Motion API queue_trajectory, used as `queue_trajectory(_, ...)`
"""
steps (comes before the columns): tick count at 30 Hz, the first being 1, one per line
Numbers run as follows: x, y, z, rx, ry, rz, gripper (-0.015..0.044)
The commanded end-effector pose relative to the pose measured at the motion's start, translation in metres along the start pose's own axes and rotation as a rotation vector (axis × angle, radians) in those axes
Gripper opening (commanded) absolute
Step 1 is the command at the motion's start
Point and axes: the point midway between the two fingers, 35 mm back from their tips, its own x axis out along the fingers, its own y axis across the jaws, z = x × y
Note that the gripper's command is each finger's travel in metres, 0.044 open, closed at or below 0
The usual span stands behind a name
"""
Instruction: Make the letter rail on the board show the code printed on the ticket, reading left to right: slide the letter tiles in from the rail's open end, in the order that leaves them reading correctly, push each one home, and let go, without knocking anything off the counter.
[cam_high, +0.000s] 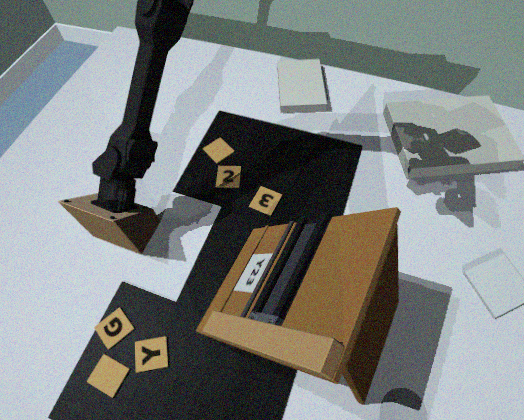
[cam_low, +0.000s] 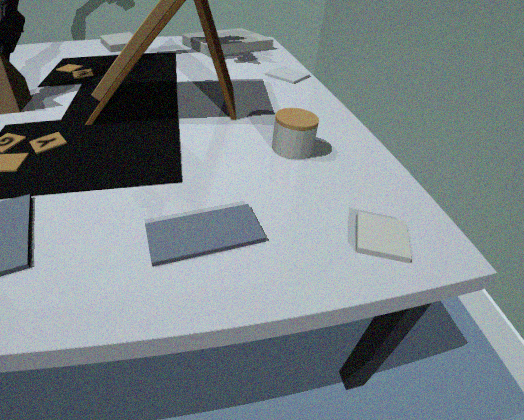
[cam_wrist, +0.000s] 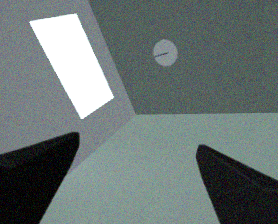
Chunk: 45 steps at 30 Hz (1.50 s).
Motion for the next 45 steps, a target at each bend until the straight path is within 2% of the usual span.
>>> queue_trajectory(1,0.001,-0.002,0.000,-0.015,0.002,-0.007,0.0426)
queue_trajectory(7,0.038,-0.084,0.008,-0.467,0.111,-0.238,0.0440)
queue_trajectory(13,0.063,-0.174,0.043,-0.910,0.322,-0.489,0.0440)
queue_trajectory(19,0.066,-0.255,0.098,-1.244,0.644,-0.697,0.0440)
queue_trajectory(25,0.044,-0.318,0.161,-1.431,1.068,-0.804,0.0440)
queue_trajectory(31,-0.001,-0.359,0.221,-1.451,1.533,-0.740,0.0440)
queue_trajectory(37,-0.060,-0.377,0.271,-1.324,1.923,-0.465,0.0440)
queue_trajectory(40,-0.086,-0.378,0.286,-1.251,2.024,-0.307,0.0440)
queue_trajectory(45,-0.087,-0.378,0.287,-1.246,2.030,-0.295,0.0440)
